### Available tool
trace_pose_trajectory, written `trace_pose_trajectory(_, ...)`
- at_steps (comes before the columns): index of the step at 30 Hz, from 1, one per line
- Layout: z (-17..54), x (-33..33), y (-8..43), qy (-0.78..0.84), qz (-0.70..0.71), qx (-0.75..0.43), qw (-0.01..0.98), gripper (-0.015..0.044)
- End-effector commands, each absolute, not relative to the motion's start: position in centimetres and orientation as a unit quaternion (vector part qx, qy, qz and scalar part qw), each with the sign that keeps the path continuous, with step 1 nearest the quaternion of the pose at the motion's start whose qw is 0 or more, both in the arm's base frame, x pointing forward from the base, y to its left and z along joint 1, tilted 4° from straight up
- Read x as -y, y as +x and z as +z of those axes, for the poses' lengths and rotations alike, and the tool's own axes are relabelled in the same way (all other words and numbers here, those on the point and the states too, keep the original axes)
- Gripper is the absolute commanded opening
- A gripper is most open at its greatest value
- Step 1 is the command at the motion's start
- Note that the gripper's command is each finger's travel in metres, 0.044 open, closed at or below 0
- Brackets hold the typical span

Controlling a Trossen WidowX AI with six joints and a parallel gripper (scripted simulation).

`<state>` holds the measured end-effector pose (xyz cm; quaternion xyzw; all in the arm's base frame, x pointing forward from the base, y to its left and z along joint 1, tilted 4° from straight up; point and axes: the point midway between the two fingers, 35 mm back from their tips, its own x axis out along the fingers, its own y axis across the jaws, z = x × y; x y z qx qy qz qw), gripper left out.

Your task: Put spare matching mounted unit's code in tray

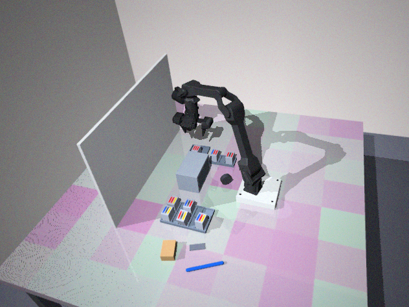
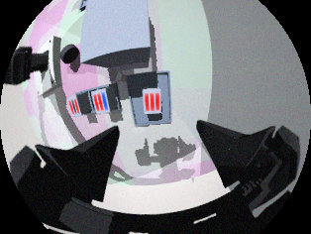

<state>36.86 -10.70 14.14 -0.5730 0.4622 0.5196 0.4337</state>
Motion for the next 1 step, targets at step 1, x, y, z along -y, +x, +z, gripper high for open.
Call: trace_pose_trajectory(1, 14.11, 10.7, 36.87, -0.573, 0.52, -0.462, 0.434, 0.044)
